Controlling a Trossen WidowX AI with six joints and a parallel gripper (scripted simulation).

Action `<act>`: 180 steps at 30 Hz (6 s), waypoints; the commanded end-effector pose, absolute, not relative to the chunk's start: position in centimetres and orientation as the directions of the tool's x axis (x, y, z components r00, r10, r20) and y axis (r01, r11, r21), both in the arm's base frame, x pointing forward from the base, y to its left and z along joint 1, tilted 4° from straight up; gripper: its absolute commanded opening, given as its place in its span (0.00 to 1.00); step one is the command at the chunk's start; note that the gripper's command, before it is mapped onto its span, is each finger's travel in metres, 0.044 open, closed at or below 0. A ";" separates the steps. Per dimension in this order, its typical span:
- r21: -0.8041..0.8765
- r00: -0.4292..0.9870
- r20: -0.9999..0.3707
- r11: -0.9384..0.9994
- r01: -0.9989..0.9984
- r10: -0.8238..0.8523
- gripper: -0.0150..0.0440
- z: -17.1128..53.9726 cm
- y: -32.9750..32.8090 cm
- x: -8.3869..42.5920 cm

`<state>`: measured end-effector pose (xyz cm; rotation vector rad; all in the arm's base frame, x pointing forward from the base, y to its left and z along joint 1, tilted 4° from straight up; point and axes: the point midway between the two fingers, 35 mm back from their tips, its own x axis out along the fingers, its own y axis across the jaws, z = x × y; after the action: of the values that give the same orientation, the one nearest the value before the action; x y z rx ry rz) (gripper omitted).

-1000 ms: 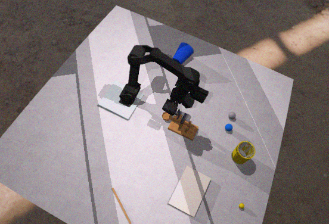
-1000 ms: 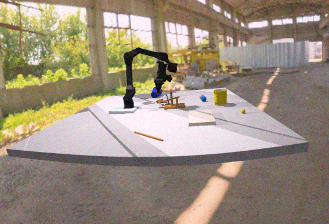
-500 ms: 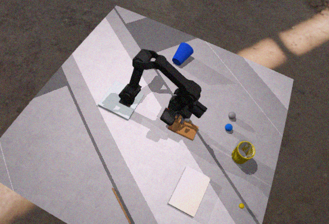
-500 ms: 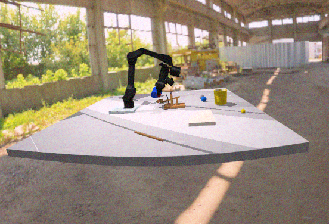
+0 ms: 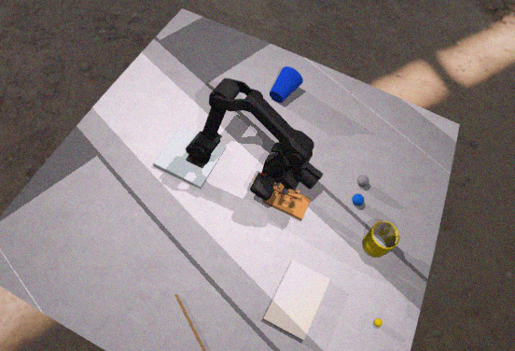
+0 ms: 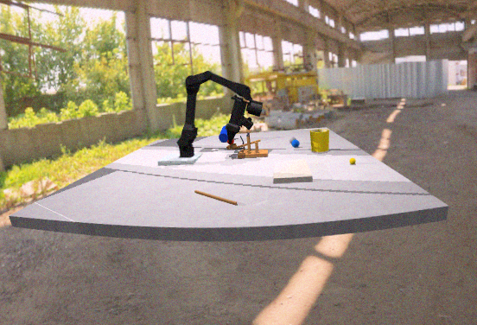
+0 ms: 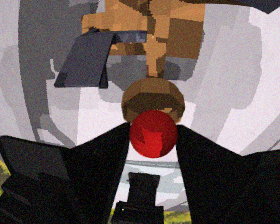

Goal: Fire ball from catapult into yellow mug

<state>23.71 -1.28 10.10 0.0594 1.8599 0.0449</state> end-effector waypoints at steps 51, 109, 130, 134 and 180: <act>0.024 0.665 -0.746 0.998 0.055 -0.019 1.00 28.9 -3.7 50.0; -0.052 0.699 -0.714 0.999 -0.006 -0.033 0.25 29.0 -1.6 52.4; -0.302 0.398 -0.907 0.874 -0.381 -0.140 0.25 21.6 4.7 43.0; -0.328 0.342 -0.923 0.821 -0.466 -0.175 0.25 20.5 5.4 40.9; -0.088 0.058 -0.776 0.017 -0.996 -0.628 0.25 14.9 5.7 23.0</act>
<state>23.09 5.74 15.26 -1.6686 1.6362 0.7077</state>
